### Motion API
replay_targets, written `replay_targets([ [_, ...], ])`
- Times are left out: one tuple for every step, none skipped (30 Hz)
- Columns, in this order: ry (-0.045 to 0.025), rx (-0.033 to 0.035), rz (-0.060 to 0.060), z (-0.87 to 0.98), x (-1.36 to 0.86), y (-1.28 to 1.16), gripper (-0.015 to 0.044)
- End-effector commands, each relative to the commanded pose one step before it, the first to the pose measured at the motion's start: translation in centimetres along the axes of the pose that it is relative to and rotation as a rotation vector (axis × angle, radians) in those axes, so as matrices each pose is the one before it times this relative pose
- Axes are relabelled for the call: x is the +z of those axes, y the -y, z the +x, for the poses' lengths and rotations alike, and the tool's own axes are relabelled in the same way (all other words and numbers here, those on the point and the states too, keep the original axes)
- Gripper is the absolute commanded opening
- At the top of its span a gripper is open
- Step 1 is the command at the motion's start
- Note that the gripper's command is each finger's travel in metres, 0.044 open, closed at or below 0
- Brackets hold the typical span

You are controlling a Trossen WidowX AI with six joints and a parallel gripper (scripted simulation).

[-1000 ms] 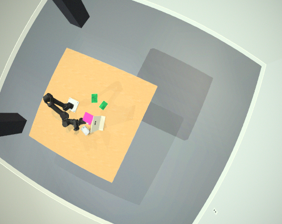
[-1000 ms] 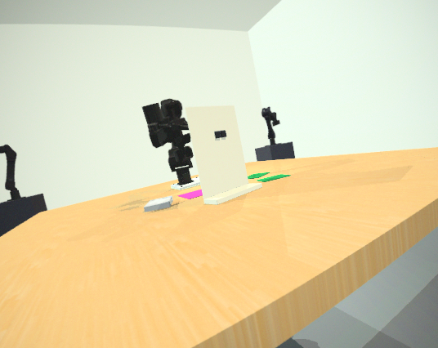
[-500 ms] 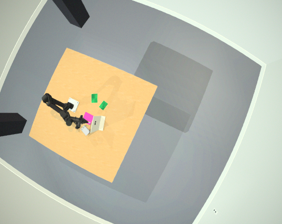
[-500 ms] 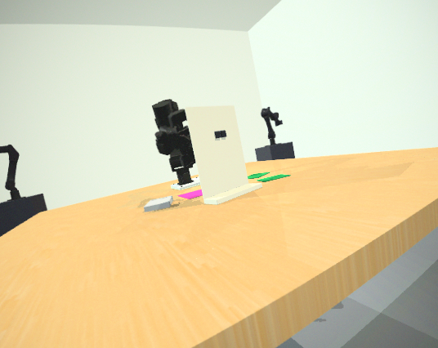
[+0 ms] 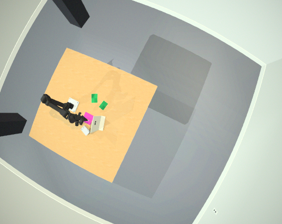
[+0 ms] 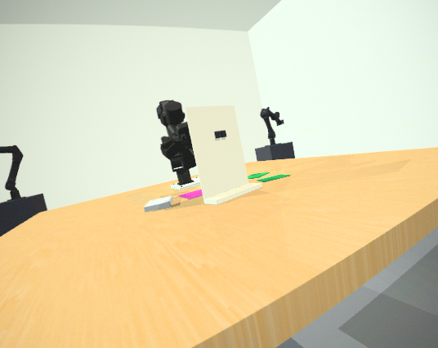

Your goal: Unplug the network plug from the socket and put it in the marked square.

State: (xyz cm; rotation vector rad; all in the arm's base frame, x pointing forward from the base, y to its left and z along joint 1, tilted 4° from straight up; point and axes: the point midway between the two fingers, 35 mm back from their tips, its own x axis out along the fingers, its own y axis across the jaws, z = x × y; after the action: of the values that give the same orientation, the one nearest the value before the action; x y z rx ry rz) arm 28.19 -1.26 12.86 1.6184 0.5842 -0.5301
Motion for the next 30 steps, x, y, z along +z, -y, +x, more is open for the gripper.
replay_targets([
  [0.06118,-0.0653,-0.014,-0.496,0.09,1.142,0.0],
  [0.01627,-0.01837,-0.0057,-0.105,0.058,0.357,0.0],
  [0.01643,-0.01821,-0.0063,-0.11,0.064,0.357,0.0],
  [0.01421,-0.01538,-0.0059,-0.099,0.06,0.305,0.0],
  [0.01432,-0.01523,-0.0063,-0.103,0.065,0.304,0.0],
  [0.01443,-0.0151,-0.0067,-0.107,0.071,0.305,0.0],
  [0.01401,-0.01446,-0.0068,-0.106,0.073,0.295,0.0],
  [0.01043,-0.01067,-0.0052,-0.08,0.057,0.22,0.0],
  [0.00628,-0.00638,-0.0032,-0.048,0.036,0.132,0.0],
  [0.0021,-0.00212,-0.0011,-0.016,0.012,0.044,0.0],
  [0.0,0.0,0.0,0.0,0.0,0.0,0.0],
  [-0.00001,0.0,0.0,0.023,0.0,0.011,0.0],
  [-0.00003,0.0,0.0,0.068,-0.001,0.033,0.0],
  [-0.00005,-0.00001,0.0,0.113,-0.002,0.056,0.0],
  [-0.00006,-0.00001,0.0,0.137,-0.002,0.069,0.0],
  [-0.00006,-0.00001,0.0,0.136,-0.002,0.07,0.0],
  [-0.00006,-0.00001,0.0,0.135,-0.002,0.071,0.0],
  [-0.00006,-0.00001,0.0,0.134,-0.001,0.072,0.0],
  [-0.00006,-0.00001,0.0,0.134,-0.001,0.073,0.0],
  [-0.00006,-0.00001,0.0,0.133,-0.001,0.074,0.0],
  [-0.00006,-0.00002,0.0,0.132,-0.001,0.075,0.0],
  [-0.00006,-0.00002,0.0,0.131,-0.001,0.076,0.0],
  [-0.00006,-0.00002,0.0,0.13,-0.001,0.077,0.0],
  [-0.00006,-0.00002,0.0,0.129,-0.001,0.078,0.0],
  [-0.00006,-0.00002,0.0,0.128,-0.001,0.079,0.0],
  [-0.00006,-0.00002,0.0,0.127,-0.001,0.08,0.0],
  [-0.00006,-0.00002,0.0,0.126,0.0,0.081,0.0],
  [-0.00006,-0.00003,0.0,0.125,0.0,0.082,0.0],
  [-0.00006,-0.00003,0.0,0.124,0.0,0.083,0.0],
  [-0.00006,-0.00003,0.0,0.123,0.0,0.084,0.0],
])
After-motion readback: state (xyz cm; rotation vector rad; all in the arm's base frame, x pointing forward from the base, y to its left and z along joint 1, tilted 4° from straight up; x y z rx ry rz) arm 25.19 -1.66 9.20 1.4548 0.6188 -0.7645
